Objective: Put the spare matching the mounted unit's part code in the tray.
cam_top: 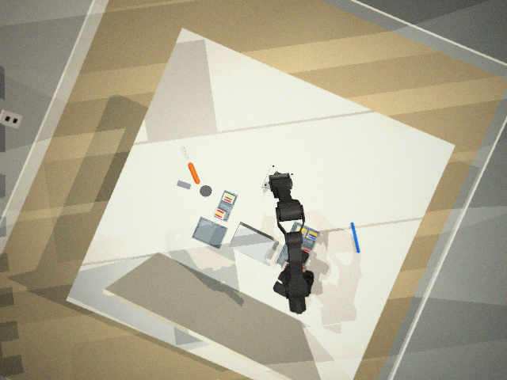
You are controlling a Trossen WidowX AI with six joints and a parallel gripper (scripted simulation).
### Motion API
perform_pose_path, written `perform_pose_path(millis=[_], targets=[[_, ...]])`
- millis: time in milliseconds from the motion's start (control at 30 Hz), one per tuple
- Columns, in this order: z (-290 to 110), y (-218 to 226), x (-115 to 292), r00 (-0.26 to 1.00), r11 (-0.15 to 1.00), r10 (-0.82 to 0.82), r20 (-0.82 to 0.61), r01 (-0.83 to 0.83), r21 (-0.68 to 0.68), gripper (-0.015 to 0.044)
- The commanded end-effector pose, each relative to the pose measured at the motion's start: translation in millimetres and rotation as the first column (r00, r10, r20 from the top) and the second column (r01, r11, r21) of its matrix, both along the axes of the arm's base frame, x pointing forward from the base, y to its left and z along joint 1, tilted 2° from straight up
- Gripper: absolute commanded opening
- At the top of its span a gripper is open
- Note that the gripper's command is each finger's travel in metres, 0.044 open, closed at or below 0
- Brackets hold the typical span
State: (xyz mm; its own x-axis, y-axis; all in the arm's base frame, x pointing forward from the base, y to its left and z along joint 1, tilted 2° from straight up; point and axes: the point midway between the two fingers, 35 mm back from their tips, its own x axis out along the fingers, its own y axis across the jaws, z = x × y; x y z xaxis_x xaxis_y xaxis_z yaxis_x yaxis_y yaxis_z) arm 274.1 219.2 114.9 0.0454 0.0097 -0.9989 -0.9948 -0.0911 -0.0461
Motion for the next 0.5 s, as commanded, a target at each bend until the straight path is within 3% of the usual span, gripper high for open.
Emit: perform_pose_path(millis=[0, 467], targets=[[5, -1, 0, 1.000, 1.000, 0.000, 0.004, 0.000, -0.003, 0.0000], [48, 1, 2, 1.000, 1.000, 0.000, 0.002, 0.000, -0.002, 0.0000]])
